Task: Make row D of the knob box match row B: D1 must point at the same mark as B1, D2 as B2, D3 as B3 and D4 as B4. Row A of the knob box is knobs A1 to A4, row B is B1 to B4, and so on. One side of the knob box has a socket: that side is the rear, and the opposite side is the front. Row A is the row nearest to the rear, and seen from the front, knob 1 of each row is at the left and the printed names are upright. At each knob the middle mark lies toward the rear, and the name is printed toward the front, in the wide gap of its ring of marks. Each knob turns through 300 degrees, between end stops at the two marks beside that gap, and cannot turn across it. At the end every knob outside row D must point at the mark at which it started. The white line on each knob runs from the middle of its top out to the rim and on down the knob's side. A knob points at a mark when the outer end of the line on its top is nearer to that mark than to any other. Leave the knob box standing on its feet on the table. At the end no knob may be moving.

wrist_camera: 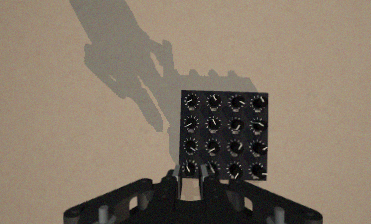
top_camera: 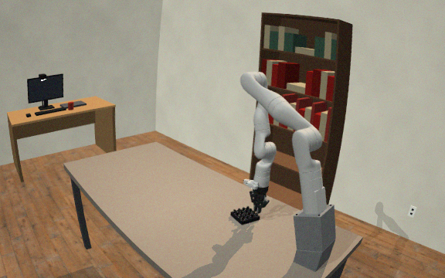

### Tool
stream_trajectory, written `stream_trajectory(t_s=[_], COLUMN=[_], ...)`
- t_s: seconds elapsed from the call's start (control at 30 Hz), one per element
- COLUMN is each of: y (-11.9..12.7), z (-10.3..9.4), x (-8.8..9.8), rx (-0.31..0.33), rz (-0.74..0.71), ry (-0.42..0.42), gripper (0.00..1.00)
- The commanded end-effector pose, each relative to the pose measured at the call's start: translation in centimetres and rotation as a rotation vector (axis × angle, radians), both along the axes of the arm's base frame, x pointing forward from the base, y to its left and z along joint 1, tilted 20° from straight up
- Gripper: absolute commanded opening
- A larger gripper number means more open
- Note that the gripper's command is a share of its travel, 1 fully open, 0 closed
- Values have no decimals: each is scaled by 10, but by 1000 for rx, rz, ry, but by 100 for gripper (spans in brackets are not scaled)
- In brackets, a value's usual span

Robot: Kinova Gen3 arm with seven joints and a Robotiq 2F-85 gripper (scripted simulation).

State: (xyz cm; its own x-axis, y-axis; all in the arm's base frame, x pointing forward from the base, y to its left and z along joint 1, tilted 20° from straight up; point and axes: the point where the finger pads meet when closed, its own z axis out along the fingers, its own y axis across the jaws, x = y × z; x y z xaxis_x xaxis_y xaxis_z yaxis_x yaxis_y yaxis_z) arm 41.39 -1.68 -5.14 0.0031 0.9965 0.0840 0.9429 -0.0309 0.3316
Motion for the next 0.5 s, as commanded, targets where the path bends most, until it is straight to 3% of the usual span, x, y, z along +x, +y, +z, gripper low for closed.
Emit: stream_trajectory(t_s=[0.0,0.47], y=[-2,-2], z=[-2,-9], x=[-2,4], rx=[-3,-3], rz=[-1,-1], ry=[2,-4], gripper=[19,19])
